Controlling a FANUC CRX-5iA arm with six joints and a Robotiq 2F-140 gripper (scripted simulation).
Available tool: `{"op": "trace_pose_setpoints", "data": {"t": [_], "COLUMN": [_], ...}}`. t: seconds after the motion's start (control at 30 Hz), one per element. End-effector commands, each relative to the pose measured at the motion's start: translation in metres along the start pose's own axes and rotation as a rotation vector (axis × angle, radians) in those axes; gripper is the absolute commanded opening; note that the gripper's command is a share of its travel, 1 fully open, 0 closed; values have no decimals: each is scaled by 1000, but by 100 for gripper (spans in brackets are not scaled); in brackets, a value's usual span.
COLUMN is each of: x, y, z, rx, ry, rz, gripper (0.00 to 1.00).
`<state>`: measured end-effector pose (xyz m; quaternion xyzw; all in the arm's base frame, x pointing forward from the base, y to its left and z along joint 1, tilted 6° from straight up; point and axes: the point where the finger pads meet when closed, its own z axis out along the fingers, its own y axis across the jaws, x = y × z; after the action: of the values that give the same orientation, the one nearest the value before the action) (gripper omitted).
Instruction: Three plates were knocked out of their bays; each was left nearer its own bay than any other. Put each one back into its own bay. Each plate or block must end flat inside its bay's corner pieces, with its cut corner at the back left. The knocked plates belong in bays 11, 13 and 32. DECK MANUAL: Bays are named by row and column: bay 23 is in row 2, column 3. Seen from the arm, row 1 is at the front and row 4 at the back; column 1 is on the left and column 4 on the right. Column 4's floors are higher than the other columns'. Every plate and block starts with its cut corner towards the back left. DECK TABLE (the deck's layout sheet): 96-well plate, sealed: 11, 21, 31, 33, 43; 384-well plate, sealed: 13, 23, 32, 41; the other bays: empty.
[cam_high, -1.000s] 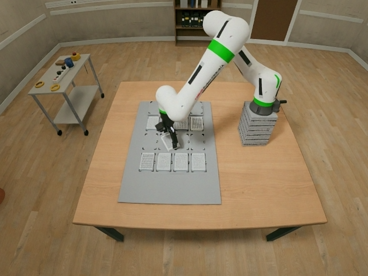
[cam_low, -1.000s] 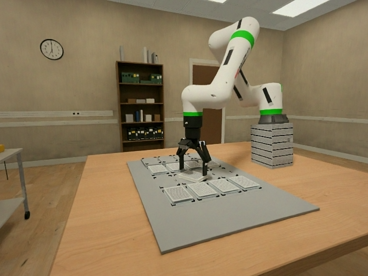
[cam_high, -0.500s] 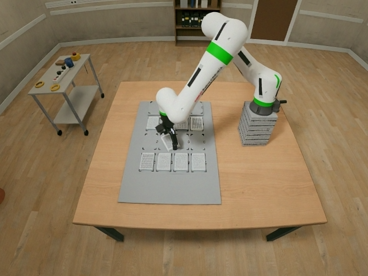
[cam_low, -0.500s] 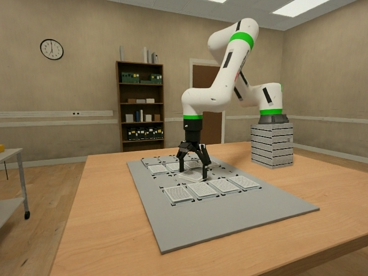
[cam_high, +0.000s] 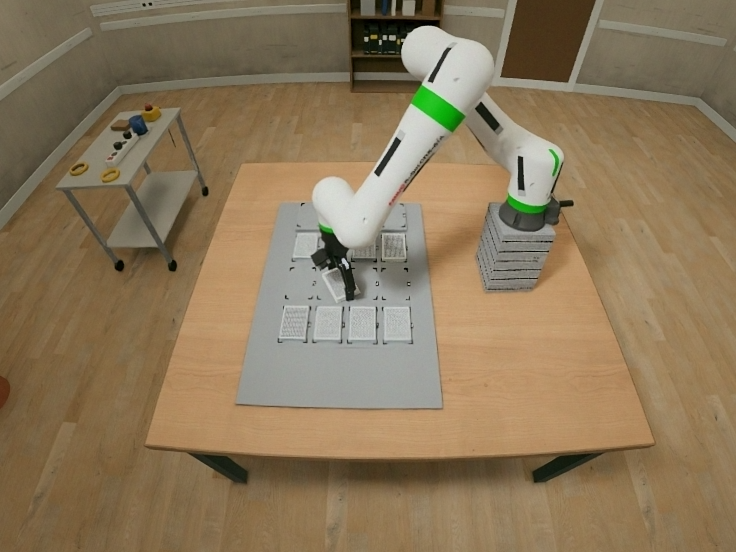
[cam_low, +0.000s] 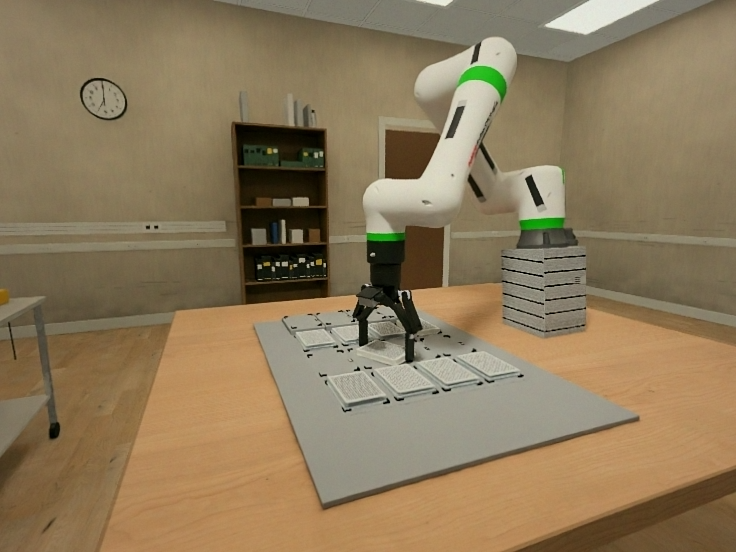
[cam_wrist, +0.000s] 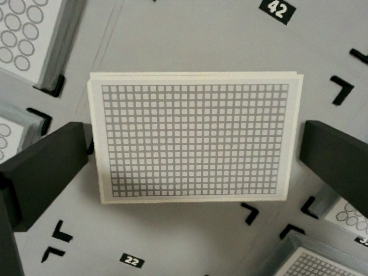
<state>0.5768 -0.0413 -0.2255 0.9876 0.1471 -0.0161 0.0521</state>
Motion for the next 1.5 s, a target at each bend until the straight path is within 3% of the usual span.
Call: {"op": "trace_pose_setpoints", "data": {"t": [0.0,0.63,1.47], "x": [1,1,1], "y": [0,0,0], "z": [-1,-1,-1], "rx": [-1,-1,-1], "ry": [2,2,2], "rz": [0,0,0], "gripper": [99,91,89]}}
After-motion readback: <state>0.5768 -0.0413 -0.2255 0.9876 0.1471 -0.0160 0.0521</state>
